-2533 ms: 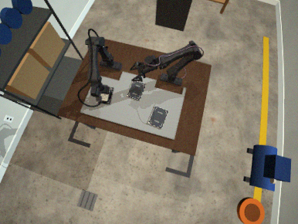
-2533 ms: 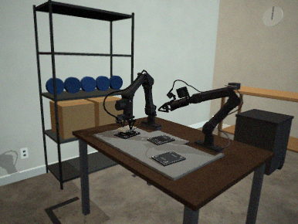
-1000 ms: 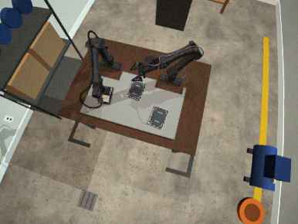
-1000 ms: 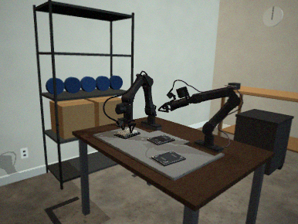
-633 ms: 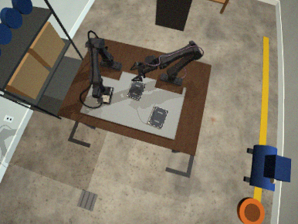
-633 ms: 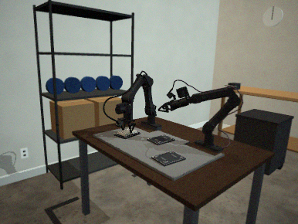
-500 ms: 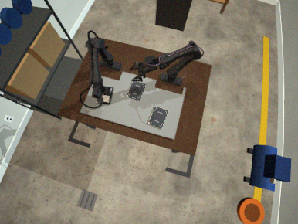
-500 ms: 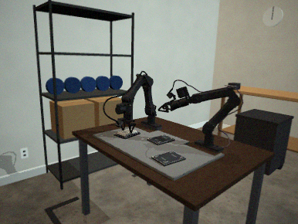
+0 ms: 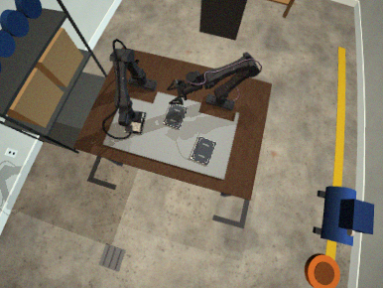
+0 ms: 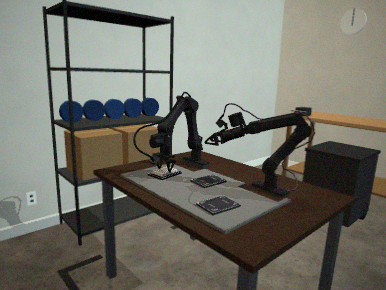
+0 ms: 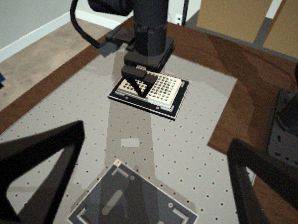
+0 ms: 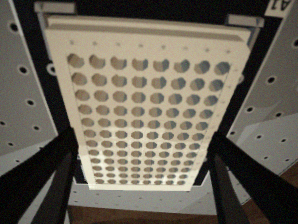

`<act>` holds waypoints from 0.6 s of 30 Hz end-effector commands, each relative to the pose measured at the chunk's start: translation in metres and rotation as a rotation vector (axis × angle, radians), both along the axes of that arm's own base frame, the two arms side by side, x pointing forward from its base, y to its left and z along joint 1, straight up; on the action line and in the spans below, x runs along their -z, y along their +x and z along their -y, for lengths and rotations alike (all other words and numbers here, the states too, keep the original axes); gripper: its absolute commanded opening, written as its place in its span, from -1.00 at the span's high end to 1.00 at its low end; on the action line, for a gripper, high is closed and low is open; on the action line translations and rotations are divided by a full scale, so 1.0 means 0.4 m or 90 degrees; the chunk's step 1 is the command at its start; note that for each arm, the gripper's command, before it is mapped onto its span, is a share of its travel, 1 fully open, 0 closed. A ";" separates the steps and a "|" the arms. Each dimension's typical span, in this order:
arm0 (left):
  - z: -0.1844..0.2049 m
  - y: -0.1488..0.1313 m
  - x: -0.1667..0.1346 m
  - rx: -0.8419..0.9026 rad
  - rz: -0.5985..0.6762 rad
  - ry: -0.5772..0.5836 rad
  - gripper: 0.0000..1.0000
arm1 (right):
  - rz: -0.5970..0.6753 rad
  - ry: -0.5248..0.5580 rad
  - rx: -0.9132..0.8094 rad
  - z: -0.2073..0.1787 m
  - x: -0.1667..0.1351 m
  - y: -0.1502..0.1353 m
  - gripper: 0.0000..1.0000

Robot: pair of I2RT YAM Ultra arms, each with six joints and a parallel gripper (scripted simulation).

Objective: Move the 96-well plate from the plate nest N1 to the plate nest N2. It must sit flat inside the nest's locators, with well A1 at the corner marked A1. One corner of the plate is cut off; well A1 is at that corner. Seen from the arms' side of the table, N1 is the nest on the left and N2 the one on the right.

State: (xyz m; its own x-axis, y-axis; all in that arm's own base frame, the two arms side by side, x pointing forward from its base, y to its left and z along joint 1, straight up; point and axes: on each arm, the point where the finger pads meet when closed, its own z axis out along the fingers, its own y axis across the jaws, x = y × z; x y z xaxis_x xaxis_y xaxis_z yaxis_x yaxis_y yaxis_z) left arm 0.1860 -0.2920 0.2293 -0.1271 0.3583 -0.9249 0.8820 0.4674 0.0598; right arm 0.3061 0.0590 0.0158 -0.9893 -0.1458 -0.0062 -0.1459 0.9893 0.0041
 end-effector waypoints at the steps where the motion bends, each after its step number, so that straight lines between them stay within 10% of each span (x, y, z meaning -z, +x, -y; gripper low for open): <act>1: 0.006 0.003 -0.024 0.004 0.011 -0.018 -1.00 | 0.003 0.000 0.002 -0.001 -0.006 0.005 -0.78; 2: 0.006 0.003 -0.024 0.004 0.011 -0.018 -1.00 | 0.004 0.000 0.002 -0.001 -0.006 0.006 -1.00; 18: 0.006 0.003 -0.024 0.004 0.011 -0.018 -1.00 | 0.036 0.005 0.005 -0.002 -0.076 0.030 -1.00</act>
